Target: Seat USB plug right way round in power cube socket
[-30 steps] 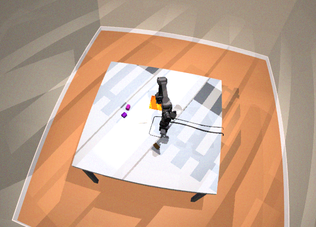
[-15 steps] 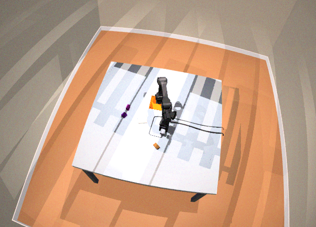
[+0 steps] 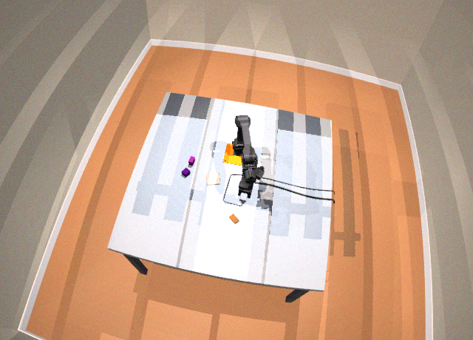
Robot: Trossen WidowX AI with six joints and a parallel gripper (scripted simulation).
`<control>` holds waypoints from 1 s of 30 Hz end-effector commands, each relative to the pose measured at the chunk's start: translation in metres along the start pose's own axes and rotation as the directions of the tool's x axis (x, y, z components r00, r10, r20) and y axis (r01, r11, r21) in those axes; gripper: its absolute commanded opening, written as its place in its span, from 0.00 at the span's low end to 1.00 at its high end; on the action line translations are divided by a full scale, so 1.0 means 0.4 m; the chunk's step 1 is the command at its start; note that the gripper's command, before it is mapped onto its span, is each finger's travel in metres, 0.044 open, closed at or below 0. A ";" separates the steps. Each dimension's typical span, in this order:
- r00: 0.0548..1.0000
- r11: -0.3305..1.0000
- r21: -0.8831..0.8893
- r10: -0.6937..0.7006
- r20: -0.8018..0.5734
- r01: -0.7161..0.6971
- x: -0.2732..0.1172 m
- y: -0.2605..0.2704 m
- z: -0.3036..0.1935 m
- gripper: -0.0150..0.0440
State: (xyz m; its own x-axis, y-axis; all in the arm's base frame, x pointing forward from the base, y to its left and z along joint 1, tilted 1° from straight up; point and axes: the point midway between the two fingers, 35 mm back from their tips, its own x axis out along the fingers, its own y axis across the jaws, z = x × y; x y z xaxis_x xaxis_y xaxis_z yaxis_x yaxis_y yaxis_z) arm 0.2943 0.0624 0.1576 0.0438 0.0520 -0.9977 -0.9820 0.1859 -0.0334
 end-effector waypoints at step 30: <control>1.000 1.000 -0.004 -0.001 0.004 0.002 0.010 -0.001 0.001 0.25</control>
State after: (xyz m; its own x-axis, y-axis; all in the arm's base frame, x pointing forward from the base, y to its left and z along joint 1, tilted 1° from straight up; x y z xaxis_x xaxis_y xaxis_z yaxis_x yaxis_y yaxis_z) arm 0.2944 0.0624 0.1541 0.0441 0.0527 -0.9976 -0.9820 0.1858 -0.0336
